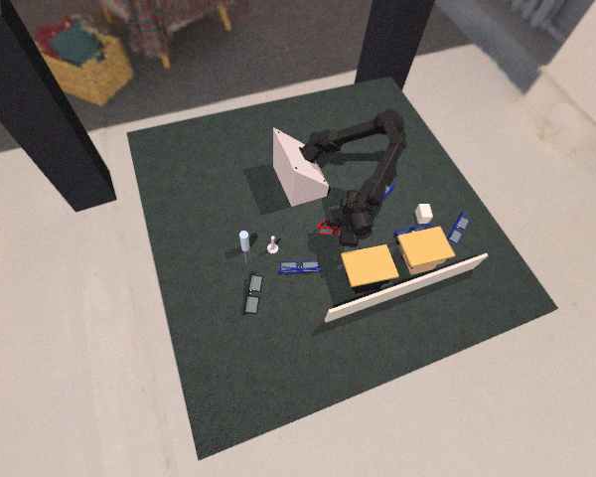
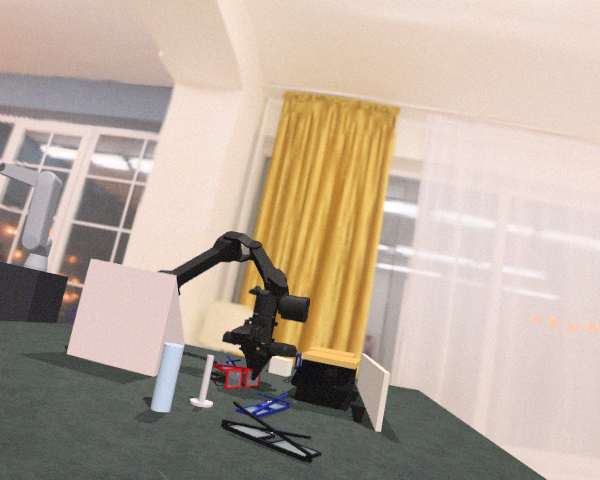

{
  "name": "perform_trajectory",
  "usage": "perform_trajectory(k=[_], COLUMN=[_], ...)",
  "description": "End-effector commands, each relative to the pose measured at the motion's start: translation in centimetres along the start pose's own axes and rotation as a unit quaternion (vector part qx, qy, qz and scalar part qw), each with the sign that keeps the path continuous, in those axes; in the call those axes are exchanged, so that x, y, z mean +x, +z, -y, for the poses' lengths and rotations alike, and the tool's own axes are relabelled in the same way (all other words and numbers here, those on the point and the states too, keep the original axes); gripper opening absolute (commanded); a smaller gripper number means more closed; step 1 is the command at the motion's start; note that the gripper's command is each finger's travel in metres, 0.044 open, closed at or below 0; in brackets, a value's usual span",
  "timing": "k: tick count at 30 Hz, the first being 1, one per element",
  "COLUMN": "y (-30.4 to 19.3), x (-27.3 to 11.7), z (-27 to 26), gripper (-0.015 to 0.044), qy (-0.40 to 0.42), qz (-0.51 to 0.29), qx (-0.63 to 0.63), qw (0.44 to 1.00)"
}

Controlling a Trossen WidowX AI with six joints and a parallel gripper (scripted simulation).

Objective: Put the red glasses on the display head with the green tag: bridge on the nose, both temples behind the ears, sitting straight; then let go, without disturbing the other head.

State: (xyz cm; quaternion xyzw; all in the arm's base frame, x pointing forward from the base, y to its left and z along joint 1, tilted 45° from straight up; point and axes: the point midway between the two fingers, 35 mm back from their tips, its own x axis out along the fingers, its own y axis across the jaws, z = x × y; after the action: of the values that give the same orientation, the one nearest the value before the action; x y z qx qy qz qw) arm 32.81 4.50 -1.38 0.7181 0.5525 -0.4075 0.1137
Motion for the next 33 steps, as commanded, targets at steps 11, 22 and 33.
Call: perform_trajectory(k=[11, 22, 33], y=[0.0, 0.2, 1.4], x=[-2.8, -9.9, -10.4], z=[-0.4, -0.5, -1.1], gripper=[0.0000, 0.0000, 0.0000], qy=[0.001, 0.001, 0.002], qz=[0.002, 0.001, 0.003], qx=[0.001, 0.001, -0.046], qw=[1.000, 1.000, 0.999])
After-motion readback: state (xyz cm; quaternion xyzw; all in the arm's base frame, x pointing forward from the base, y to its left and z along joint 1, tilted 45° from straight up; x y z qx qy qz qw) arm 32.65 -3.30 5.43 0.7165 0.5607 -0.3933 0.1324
